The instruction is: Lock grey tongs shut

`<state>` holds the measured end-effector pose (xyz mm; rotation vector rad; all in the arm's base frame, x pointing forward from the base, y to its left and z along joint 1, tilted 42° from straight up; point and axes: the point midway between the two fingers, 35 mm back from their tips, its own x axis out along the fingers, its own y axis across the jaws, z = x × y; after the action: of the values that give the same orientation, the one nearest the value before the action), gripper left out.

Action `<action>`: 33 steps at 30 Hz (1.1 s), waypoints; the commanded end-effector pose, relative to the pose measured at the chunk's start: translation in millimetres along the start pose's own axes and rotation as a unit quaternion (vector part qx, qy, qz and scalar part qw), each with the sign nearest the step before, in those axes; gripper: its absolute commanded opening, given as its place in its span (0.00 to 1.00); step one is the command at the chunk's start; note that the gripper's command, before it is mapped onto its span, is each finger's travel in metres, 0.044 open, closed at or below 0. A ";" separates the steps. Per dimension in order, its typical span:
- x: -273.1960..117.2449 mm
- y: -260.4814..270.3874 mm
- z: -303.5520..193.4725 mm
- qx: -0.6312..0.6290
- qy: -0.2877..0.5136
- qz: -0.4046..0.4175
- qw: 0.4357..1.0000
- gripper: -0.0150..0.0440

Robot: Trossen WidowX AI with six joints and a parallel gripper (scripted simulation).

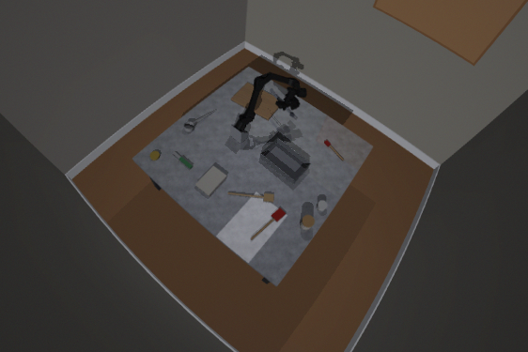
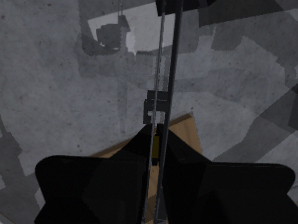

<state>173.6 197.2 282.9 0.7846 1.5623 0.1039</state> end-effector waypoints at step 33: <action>17.5 -4.8 -99.2 -0.123 -0.031 -0.046 0.991 0.00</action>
<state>88.2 239.3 282.7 0.5238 1.4989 0.1933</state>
